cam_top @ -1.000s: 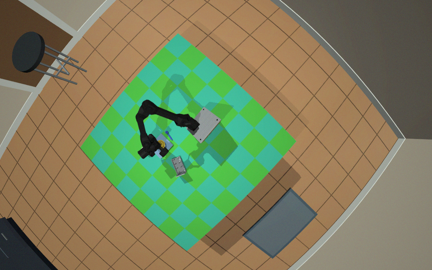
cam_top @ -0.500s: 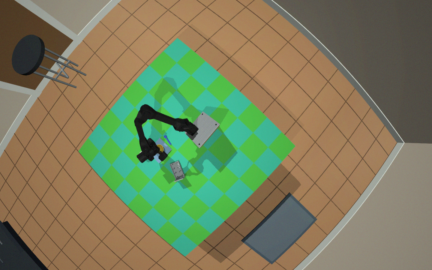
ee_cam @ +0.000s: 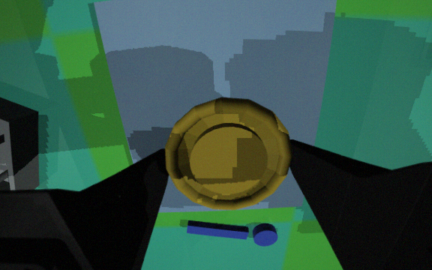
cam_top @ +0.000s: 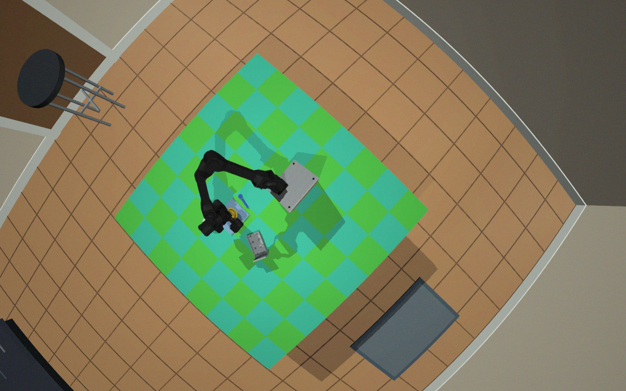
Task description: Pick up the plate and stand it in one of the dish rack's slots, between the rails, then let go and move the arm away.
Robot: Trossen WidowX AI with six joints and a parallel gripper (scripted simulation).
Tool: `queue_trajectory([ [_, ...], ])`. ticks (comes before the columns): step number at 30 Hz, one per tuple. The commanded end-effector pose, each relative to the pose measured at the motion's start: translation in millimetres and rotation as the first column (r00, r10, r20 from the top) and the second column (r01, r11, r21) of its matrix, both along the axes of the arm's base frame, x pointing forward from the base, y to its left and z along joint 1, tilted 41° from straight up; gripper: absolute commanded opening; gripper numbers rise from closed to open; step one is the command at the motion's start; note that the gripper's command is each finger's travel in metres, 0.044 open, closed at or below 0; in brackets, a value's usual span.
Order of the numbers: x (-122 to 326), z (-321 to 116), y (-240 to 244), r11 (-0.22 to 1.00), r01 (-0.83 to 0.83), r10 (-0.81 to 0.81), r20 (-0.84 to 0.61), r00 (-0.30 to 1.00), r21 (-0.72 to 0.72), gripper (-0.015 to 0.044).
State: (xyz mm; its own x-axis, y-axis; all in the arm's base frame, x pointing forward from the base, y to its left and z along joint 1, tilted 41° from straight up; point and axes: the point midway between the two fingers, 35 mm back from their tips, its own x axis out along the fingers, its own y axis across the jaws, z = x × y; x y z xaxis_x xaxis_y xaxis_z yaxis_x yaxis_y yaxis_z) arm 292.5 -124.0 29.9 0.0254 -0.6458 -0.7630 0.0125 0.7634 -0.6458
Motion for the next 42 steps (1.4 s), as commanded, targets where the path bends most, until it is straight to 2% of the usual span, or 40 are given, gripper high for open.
queue_trajectory([
  [1,7.4,16.4,14.9,1.0,-0.005,0.005,0.017,1.0,0.002,0.0078],
  [4,9.7,28.1,26.8,1.0,-0.005,0.005,0.017,1.0,0.006,0.0],
  [29,9.0,115.6,110.3,1.0,-0.004,0.004,0.015,1.0,-0.002,0.0],
  [33,7.2,108.2,120.3,0.999,0.032,-0.032,0.046,0.998,0.004,0.0],
  [42,-14.5,61.5,174.4,0.967,0.252,-0.256,0.227,0.939,0.049,0.0],
])
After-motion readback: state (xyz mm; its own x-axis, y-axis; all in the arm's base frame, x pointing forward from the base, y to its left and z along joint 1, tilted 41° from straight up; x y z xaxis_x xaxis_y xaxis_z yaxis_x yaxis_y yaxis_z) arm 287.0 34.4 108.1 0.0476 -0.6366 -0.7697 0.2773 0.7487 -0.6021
